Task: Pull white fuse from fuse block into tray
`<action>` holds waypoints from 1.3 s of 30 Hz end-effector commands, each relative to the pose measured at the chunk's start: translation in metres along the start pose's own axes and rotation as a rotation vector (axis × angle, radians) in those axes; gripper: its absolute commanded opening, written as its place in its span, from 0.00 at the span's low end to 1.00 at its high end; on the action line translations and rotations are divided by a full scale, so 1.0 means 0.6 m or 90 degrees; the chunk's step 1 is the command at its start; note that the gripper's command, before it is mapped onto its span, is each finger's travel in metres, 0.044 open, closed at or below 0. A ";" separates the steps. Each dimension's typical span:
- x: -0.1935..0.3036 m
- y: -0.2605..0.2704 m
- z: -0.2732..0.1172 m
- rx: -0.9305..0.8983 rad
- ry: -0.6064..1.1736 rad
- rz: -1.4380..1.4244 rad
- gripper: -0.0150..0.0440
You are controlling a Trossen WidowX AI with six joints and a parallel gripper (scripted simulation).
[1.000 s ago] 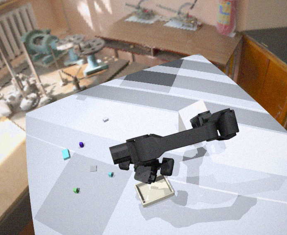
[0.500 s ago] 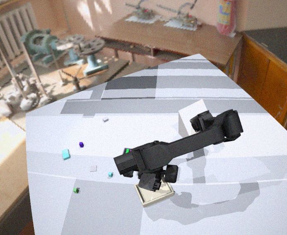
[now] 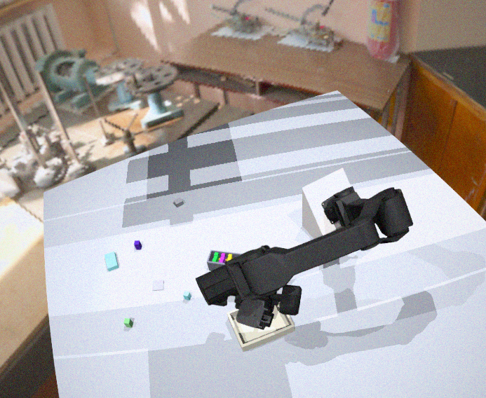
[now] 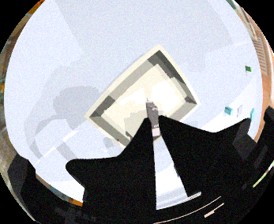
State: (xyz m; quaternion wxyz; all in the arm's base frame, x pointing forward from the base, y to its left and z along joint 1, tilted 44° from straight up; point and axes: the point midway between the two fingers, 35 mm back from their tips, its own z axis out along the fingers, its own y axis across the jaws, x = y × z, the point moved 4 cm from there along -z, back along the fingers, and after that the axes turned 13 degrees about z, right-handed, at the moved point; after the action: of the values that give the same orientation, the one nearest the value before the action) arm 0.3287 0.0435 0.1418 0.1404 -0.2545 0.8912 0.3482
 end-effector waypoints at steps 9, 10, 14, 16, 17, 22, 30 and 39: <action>0.000 0.001 0.006 -0.001 0.001 0.000 0.52; 0.000 0.001 0.006 -0.001 0.001 0.000 0.57; 0.000 0.001 0.006 -0.001 0.001 0.000 0.74; 0.000 0.001 0.001 -0.001 0.001 0.000 0.81; 0.001 0.000 -0.013 -0.001 0.001 0.001 0.81; 0.003 0.001 -0.055 -0.004 0.002 0.003 0.81; 0.003 0.001 -0.055 -0.004 0.002 0.003 0.81; 0.004 0.001 -0.053 -0.005 0.002 0.006 0.81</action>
State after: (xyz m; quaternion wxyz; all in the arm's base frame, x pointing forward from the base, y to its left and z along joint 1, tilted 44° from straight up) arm 0.3243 0.0210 0.1640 0.1363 -0.2516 0.8914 0.3516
